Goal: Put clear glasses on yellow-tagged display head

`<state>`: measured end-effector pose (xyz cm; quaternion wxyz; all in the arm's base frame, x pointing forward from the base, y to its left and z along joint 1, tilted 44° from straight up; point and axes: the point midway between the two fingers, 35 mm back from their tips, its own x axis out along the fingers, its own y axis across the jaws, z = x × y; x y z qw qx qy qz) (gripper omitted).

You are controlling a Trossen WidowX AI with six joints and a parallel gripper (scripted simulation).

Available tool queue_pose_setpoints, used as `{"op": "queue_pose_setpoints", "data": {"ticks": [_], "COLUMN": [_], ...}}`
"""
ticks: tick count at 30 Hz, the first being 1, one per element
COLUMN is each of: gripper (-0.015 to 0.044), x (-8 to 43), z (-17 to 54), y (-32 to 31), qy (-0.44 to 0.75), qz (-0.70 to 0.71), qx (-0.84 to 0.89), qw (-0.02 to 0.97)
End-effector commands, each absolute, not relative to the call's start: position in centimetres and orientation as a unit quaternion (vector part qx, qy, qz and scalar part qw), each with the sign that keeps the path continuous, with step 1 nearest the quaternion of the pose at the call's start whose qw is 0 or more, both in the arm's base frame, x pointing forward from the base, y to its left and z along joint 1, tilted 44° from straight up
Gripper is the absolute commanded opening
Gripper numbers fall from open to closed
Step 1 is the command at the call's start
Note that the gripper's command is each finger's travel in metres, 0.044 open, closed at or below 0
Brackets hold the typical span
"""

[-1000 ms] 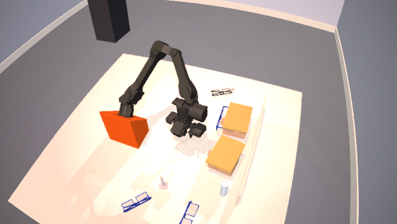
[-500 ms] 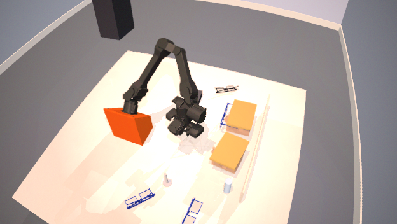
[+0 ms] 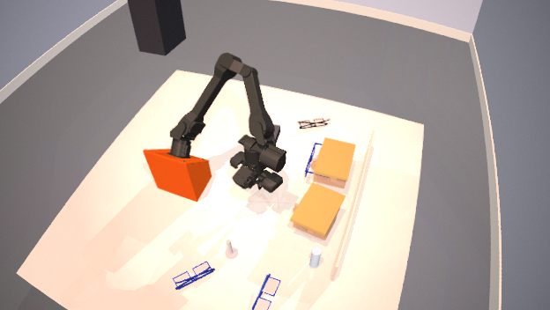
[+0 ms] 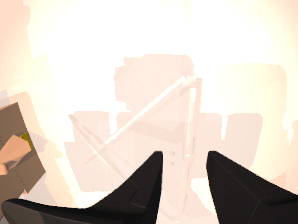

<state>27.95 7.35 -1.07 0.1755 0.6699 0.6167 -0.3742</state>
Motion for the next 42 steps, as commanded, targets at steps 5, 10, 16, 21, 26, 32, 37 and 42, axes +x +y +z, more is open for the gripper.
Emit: {"op": "queue_pose_setpoints", "data": {"ticks": [5,10,16,21,26,32,37,42], "gripper": [0.012,0.012,0.012,0.012,0.012,0.012,0.012,0.012], "x": [27.5,27.4,27.3,27.1,26.9,26.7,26.7,26.9], "z": [-2.2,-2.7,-3.4,-3.9,-4.4,-4.8,-4.8,-4.9], "y": [8.3,8.9,9.6,10.2,10.8,11.3,11.3,11.3], "qy": [0.618,0.618,0.618,0.618,0.618,0.619,0.619,0.619], "qz": [-0.379,-0.379,-0.379,-0.379,-0.378,-0.378,-0.378,-0.378], "qx": [0.667,0.667,0.667,0.667,0.667,0.667,0.667,0.667], "qw": [0.173,0.173,0.172,0.172,0.172,0.171,0.171,0.171]}}
